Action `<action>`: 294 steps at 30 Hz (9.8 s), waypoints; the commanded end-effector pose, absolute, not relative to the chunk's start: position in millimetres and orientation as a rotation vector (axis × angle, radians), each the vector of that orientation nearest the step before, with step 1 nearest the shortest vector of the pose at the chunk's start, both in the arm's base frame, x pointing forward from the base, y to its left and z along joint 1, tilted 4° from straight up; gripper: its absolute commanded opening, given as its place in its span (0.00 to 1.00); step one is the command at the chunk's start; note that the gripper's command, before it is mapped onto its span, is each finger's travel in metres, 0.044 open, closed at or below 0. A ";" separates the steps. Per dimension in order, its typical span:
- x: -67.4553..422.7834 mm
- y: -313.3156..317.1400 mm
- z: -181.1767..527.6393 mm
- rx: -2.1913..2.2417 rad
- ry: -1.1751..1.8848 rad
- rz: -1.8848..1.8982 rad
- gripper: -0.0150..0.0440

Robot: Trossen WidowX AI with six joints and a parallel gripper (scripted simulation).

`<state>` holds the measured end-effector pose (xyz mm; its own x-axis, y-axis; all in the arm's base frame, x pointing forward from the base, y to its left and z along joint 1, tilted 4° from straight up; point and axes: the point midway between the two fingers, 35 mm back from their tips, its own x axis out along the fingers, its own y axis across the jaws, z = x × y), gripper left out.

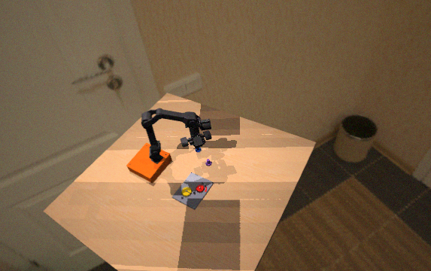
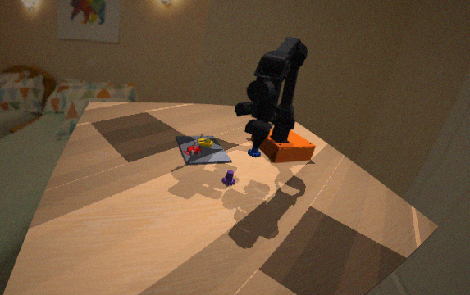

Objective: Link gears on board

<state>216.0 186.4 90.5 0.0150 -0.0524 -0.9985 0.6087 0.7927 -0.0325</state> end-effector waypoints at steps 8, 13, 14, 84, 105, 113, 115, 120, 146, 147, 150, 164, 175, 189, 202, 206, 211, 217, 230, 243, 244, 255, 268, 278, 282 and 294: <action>214.4 185.6 122.7 0.483 1.466 -0.539 0.25; 212.2 184.2 134.3 0.482 1.466 -0.540 0.25; 212.1 184.2 134.8 0.482 1.466 -0.540 0.25; 311.1 62.0 96.4 0.473 1.447 -0.586 0.25; 330.4 15.7 84.0 0.477 1.448 -0.575 0.25; 336.1 -2.6 79.3 0.474 1.447 -0.567 0.25; 337.3 -7.3 78.1 0.474 1.447 -0.566 0.25; 340.1 -19.3 75.1 0.472 1.447 -0.561 0.25; 343.9 -46.3 68.3 0.468 1.446 -0.552 0.25; 343.9 -46.3 68.3 0.468 1.446 -0.552 0.25; 343.9 -46.3 68.3 0.468 1.446 -0.552 0.25; 343.9 -46.3 68.3 0.468 1.446 -0.552 0.25; 343.9 -46.3 68.3 0.468 1.446 -0.552 0.25; 344.0 -46.8 58.6 0.345 1.476 -0.437 0.25; 345.1 -48.8 40.9 0.333 1.479 -0.425 0.25; 345.5 -48.7 35.1 0.403 1.463 -0.491 0.25; 345.6 -48.9 27.2 0.512 1.433 -0.594 0.25; 345.3 -49.4 26.4 0.641 1.392 -0.715 0.25; 346.0 -49.1 24.2 0.522 1.430 -0.604 0.25; 345.5 -50.5 21.9 0.266 1.492 -0.362 0.25; 345.6 -50.5 21.8 0.268 1.492 -0.364 0.25; 345.8 -49.3 19.8 0.423 1.458 -0.511 0.25; 346.6 -49.9 34.2 0.467 1.446 -0.552 0.49; 343.3 -47.4 72.3 0.464 1.451 -0.553 0.58; 337.7 -44.2 111.5 0.464 1.452 -0.553 0.76; 337.7 -44.2 111.5 0.464 1.452 -0.553 1.00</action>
